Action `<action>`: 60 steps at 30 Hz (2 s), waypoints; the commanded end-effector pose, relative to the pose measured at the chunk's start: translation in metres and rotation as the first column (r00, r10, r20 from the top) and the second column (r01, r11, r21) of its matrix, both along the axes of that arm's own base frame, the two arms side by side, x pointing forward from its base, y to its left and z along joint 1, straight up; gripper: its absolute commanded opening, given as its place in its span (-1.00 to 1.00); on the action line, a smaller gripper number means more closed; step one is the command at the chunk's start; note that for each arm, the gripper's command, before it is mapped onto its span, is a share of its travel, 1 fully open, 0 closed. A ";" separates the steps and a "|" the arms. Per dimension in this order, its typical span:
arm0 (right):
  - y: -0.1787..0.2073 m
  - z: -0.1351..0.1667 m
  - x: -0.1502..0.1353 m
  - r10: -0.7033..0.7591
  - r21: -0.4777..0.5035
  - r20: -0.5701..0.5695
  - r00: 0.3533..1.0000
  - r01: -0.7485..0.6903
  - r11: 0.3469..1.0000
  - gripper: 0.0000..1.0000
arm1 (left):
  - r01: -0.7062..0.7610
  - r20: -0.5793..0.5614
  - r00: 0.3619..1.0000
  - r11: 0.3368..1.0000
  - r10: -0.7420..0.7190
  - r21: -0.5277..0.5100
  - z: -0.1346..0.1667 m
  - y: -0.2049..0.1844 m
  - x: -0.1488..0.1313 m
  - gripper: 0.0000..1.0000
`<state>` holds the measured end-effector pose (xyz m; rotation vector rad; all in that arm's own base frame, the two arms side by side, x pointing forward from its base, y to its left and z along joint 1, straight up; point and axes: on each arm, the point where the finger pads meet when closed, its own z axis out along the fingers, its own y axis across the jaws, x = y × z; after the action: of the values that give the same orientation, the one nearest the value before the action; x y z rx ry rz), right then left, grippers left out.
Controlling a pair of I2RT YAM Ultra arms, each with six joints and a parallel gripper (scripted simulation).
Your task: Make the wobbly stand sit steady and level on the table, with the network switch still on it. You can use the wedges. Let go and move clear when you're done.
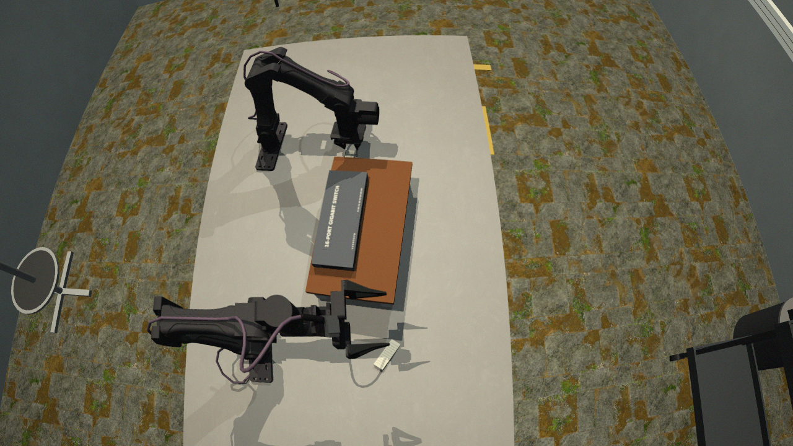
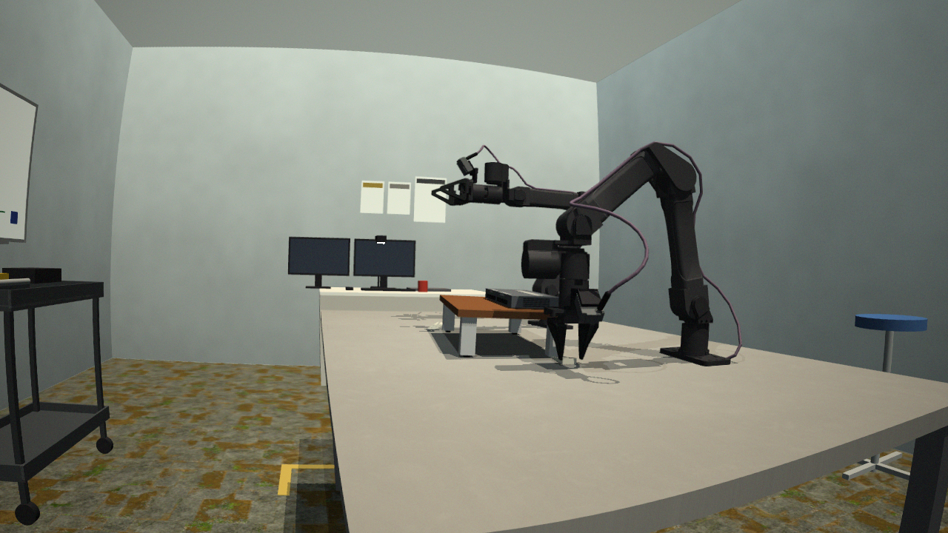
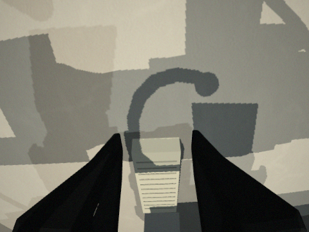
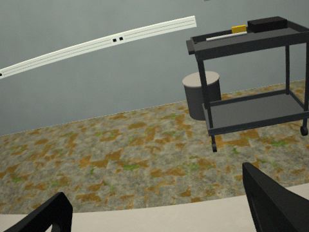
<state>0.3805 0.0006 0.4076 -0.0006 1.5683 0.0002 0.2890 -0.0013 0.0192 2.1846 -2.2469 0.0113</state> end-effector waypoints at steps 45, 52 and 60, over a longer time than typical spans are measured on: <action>0.013 -0.028 0.018 0.038 0.003 -0.152 0.988 -0.038 0.999 -1.00 | 0.496 0.489 0.518 0.712 -0.702 0.496 0.178 0.007 0.104 -0.16; 0.027 -0.079 0.034 0.054 -0.005 -0.407 0.912 -0.062 0.998 -1.00 | 0.452 0.442 0.316 0.543 -0.840 0.708 0.244 0.007 0.118 -0.16; 0.053 -0.112 0.049 0.108 0.003 -0.567 0.817 -0.129 0.992 -1.00 | 0.286 0.285 0.109 0.305 -0.952 0.908 0.308 0.006 0.113 -0.16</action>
<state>0.4316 0.0413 0.3198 -0.0957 2.0285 0.0595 0.3987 0.0052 0.2923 0.9672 -4.0534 0.5042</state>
